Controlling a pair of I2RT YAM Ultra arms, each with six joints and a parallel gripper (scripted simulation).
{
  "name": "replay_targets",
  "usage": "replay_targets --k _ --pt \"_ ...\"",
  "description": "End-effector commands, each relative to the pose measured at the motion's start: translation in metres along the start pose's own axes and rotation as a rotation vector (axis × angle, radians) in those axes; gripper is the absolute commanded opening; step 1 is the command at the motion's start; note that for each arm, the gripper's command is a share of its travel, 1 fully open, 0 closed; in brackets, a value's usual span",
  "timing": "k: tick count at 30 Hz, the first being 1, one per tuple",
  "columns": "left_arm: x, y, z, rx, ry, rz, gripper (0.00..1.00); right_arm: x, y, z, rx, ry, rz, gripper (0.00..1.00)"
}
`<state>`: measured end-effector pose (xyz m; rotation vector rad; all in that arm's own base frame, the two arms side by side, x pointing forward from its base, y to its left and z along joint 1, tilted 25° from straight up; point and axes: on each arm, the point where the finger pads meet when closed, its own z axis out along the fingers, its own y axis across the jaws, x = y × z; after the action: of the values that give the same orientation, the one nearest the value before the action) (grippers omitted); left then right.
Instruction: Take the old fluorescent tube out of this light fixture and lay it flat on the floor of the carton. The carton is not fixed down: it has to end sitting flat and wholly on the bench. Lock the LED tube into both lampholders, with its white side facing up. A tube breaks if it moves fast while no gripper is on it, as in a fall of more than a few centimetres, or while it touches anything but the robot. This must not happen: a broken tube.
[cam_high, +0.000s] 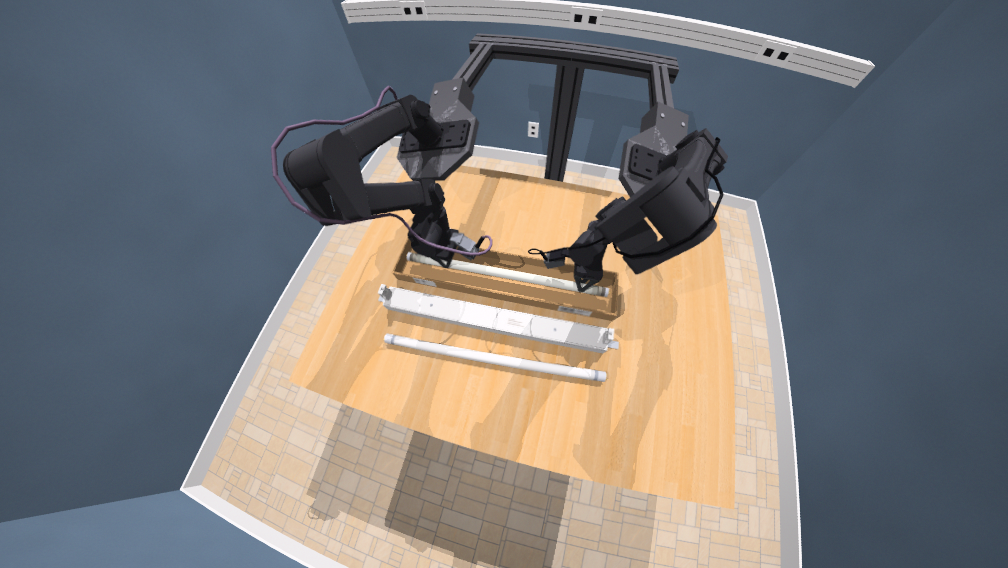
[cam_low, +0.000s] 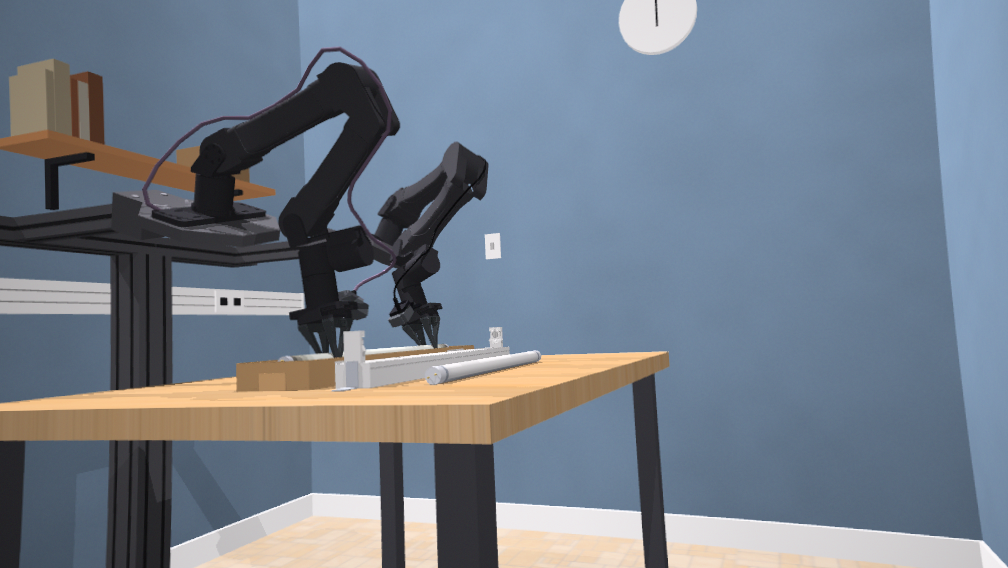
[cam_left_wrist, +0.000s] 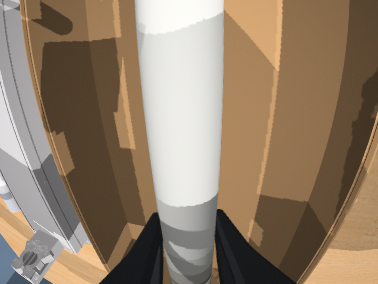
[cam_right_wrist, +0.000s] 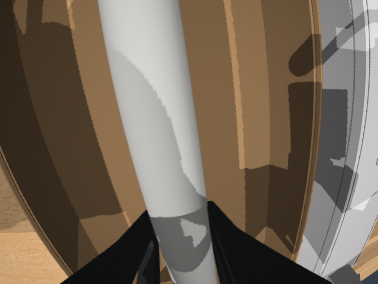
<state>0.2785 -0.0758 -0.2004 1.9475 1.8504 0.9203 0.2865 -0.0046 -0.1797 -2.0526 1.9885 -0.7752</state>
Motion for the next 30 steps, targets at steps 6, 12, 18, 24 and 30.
replay_targets --k 6,12,18,24,30 --pt "-0.002 -0.001 0.011 -0.008 -0.006 0.004 0.11 -0.002 -0.003 0.012 0.017 -0.009 0.001 0.11" --pt "-0.002 0.000 0.016 -0.012 -0.005 -0.002 0.11 -0.001 -0.005 0.017 0.021 -0.005 0.004 0.11" --pt "-0.001 -0.005 0.021 -0.008 -0.006 0.004 0.11 -0.001 -0.001 0.022 0.016 -0.007 0.002 0.11" --pt "0.005 -0.022 0.017 0.038 0.017 0.051 0.11 -0.001 0.014 0.014 -0.025 0.000 -0.021 0.11" --pt "0.002 -0.021 0.018 0.034 0.009 0.043 0.32 -0.001 0.013 0.015 -0.027 -0.008 -0.013 0.11"
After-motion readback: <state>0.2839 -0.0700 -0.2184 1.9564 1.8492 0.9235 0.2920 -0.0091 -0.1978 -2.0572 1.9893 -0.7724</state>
